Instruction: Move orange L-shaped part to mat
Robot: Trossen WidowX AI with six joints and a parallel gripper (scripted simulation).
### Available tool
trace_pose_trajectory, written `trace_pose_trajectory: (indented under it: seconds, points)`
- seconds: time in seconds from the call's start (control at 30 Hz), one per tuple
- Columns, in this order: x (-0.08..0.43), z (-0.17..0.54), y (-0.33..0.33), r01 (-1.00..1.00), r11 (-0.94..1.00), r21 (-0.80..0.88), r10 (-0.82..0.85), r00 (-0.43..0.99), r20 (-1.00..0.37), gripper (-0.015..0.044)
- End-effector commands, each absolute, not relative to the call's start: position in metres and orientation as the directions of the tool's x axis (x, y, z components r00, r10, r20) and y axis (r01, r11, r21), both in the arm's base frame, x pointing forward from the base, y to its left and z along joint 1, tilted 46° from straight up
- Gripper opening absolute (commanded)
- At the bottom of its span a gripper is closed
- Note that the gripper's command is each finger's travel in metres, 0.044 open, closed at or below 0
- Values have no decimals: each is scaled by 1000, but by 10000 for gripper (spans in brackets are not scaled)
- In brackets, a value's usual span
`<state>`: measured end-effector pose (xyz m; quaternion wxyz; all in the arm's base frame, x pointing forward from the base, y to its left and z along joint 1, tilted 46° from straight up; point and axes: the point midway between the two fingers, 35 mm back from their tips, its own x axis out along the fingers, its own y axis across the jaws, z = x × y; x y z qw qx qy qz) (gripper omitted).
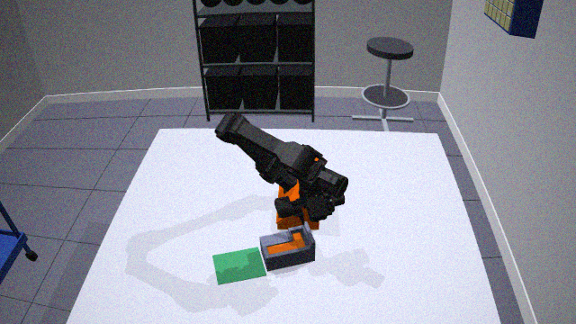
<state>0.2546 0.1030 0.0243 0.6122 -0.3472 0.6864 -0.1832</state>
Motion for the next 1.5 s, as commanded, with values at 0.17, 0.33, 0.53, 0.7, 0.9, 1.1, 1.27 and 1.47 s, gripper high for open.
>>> trace_pose_trajectory:
  seconds: [0.17, 0.33, 0.53, 0.7, 0.9, 1.1, 1.27, 1.47]
  points:
    - [251, -19, 54, -254, 682, -685, -713, -23, -701, 180]
    - [251, -19, 54, -254, 682, -685, -713, -23, -701, 180]
    - [251, -23, 50, -254, 683, -685, -713, -23, -701, 180]
    - [251, -29, 44, -254, 683, -685, -713, -23, -701, 180]
    - [251, -36, 37, -254, 682, -686, -713, -23, -701, 180]
    - [250, -43, 30, -254, 682, -686, -714, -23, -700, 180]
    - [250, -44, 28, -254, 682, -686, -714, -23, -700, 180]
    - [250, -44, 28, -254, 682, -686, -714, -23, -700, 180]
